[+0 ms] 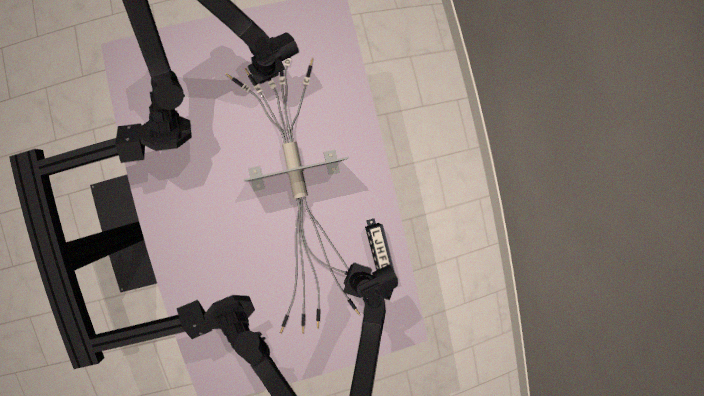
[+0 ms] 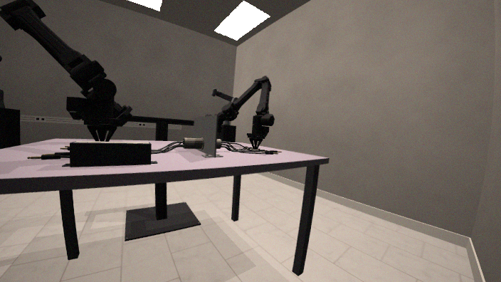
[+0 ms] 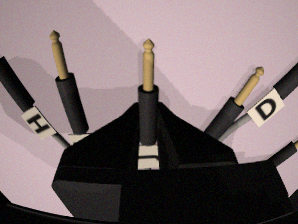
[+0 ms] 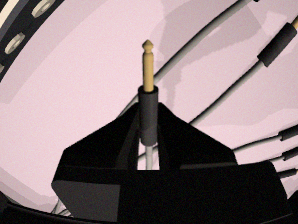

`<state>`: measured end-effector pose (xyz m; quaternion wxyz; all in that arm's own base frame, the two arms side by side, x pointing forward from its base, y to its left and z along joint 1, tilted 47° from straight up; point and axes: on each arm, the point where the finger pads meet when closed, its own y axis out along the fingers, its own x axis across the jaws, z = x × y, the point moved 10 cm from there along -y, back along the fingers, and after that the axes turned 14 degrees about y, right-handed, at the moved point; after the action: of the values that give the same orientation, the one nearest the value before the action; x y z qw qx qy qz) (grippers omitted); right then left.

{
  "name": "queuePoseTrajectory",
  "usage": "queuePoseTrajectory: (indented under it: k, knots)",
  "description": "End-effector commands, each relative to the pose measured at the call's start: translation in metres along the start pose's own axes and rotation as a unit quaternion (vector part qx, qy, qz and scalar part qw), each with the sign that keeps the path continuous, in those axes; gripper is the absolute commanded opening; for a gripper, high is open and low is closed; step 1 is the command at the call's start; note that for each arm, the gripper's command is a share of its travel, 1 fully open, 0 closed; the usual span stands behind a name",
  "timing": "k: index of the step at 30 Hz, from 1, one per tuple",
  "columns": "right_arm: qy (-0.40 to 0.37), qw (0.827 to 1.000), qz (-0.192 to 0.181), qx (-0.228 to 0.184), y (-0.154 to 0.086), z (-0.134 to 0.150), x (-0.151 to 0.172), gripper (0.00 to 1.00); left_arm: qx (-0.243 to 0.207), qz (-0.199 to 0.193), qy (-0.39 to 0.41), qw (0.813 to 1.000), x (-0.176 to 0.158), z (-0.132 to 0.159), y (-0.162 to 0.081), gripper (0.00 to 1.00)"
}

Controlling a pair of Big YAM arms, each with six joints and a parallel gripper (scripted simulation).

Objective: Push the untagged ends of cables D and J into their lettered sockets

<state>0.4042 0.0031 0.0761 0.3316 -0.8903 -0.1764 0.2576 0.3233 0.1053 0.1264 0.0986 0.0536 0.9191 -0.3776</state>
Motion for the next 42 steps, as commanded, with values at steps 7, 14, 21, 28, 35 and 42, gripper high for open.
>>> queuePoseTrajectory:
  k: [7, 14, 21, 28, 35, 42]
  knots:
    - [-0.234, 0.972, -0.018, -0.015, -0.007, 0.001, -0.001, 0.05, 0.000, 0.007, 0.000, 1.000, -0.003, 0.000, -0.002, 0.05]
    - [-0.318, 0.948, -0.018, -0.018, -0.009, 0.001, -0.002, 0.05, 0.000, 0.007, 0.000, 1.000, -0.003, 0.000, -0.002, 0.05]
    - [-0.297, 0.954, -0.022, -0.022, -0.012, -0.005, 0.002, 0.05, 0.000, 0.007, 0.000, 1.000, -0.003, 0.000, -0.002, 0.05]
    - [-0.297, 0.954, -0.017, -0.017, -0.006, -0.006, 0.006, 0.05, 0.000, 0.007, 0.000, 1.000, -0.003, 0.000, -0.002, 0.05]
    - [-0.310, 0.950, -0.014, -0.013, -0.007, -0.019, 0.025, 0.05, 0.000, 0.007, 0.000, 1.000, -0.003, 0.000, -0.002, 0.05]
    - [-0.304, 0.952, -0.016, -0.016, -0.011, -0.024, 0.025, 0.05, 0.000, 0.007, 0.000, 1.000, -0.003, 0.000, -0.002, 0.05]
